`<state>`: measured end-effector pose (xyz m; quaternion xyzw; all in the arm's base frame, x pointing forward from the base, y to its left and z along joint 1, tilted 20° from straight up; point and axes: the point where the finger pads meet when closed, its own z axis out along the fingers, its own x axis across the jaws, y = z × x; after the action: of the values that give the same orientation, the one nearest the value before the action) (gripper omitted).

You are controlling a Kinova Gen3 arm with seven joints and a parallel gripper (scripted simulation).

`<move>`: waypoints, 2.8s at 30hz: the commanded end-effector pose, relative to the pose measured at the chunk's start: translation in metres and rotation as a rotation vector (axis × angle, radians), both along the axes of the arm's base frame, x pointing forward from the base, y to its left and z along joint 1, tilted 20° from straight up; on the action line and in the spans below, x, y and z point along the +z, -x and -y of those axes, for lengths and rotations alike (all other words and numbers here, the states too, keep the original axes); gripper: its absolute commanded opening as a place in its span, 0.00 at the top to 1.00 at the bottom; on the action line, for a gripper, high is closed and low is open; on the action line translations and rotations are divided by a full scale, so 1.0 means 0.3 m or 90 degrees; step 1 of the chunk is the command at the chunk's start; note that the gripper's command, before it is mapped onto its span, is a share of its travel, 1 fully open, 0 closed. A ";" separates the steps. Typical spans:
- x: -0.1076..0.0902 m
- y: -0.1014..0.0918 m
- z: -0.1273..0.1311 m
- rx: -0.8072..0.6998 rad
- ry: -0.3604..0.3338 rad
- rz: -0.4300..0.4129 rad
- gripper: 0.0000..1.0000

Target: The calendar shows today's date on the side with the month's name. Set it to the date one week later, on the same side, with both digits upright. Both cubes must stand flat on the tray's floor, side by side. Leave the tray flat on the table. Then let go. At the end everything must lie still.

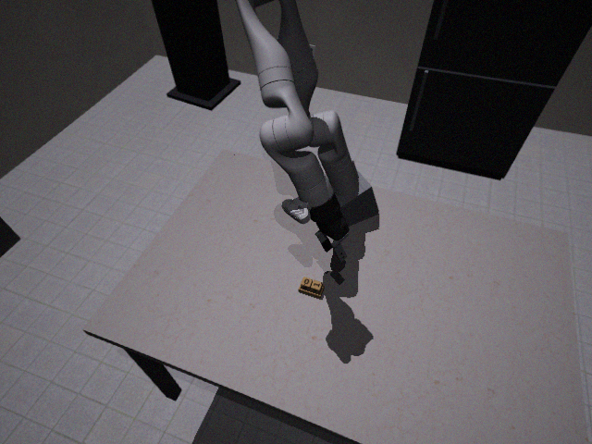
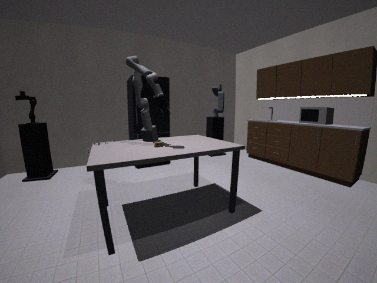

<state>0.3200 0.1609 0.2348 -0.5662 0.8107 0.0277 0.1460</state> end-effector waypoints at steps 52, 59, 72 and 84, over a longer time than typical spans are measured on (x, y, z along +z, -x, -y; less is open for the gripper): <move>-0.338 -0.049 0.358 0.174 0.282 0.047 0.00; -0.398 -0.036 0.388 0.243 0.321 0.052 0.00; -0.420 -0.027 0.395 0.270 0.332 0.052 0.00; -0.420 -0.027 0.395 0.270 0.332 0.052 0.00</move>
<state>0.3279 0.0423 0.1084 -0.7412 0.6482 -0.1734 0.0193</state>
